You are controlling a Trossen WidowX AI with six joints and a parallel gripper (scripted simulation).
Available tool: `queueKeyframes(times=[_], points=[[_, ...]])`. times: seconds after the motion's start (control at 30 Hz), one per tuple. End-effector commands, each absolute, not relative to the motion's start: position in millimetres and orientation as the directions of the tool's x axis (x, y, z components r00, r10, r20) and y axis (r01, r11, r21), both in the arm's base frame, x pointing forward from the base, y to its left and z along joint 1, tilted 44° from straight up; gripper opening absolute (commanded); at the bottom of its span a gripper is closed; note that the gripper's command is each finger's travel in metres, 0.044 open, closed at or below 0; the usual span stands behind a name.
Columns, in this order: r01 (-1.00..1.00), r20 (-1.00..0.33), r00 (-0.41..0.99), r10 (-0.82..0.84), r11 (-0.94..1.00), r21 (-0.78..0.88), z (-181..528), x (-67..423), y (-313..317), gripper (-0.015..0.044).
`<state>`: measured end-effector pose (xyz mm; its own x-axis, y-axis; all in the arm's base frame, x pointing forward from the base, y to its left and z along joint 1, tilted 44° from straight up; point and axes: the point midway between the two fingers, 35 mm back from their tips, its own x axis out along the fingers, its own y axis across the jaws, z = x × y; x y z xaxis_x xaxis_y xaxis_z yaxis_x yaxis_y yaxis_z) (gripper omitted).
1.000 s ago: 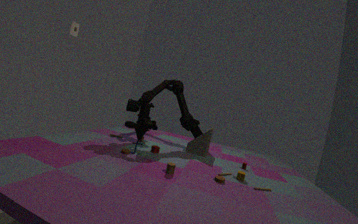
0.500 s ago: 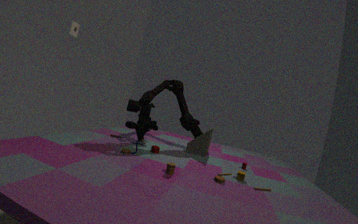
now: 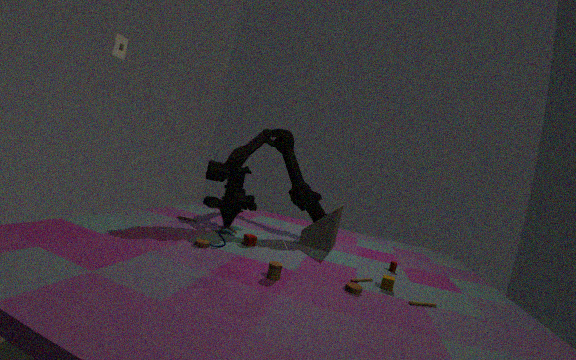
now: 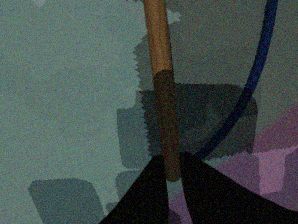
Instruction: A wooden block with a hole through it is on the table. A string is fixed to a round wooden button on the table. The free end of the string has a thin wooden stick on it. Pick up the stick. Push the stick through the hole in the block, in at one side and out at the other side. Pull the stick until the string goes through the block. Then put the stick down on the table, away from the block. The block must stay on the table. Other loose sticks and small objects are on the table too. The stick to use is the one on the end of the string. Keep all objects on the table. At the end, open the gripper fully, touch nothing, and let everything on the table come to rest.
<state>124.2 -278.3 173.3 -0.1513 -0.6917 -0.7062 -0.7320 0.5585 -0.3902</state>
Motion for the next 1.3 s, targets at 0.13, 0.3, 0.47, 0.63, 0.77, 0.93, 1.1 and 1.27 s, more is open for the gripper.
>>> queueKeyframes(times=[0.13,0.3,0.47,0.63,0.77,0.93,1.1,1.27], points=[[-0.732,-0.711,-0.157,-0.686,0.564,-0.382,163,131,-273,0.0],[-0.732,-0.711,-0.157,-0.685,0.564,-0.382,159,135,-270,0.0],[-0.732,-0.711,-0.157,-0.685,0.564,-0.382,155,140,-266,0.0],[-0.732,-0.711,-0.157,-0.685,0.564,-0.382,151,144,-263,0.0],[-0.732,-0.711,-0.158,-0.686,0.564,-0.382,148,147,-260,0.0],[-0.733,-0.71,-0.158,-0.687,0.563,-0.382,144,151,-257,0.0],[-0.733,-0.708,-0.158,-0.688,0.562,-0.383,140,155,-253,0.0],[-0.734,-0.706,-0.159,-0.69,0.561,-0.383,136,158,-250,0.0]])
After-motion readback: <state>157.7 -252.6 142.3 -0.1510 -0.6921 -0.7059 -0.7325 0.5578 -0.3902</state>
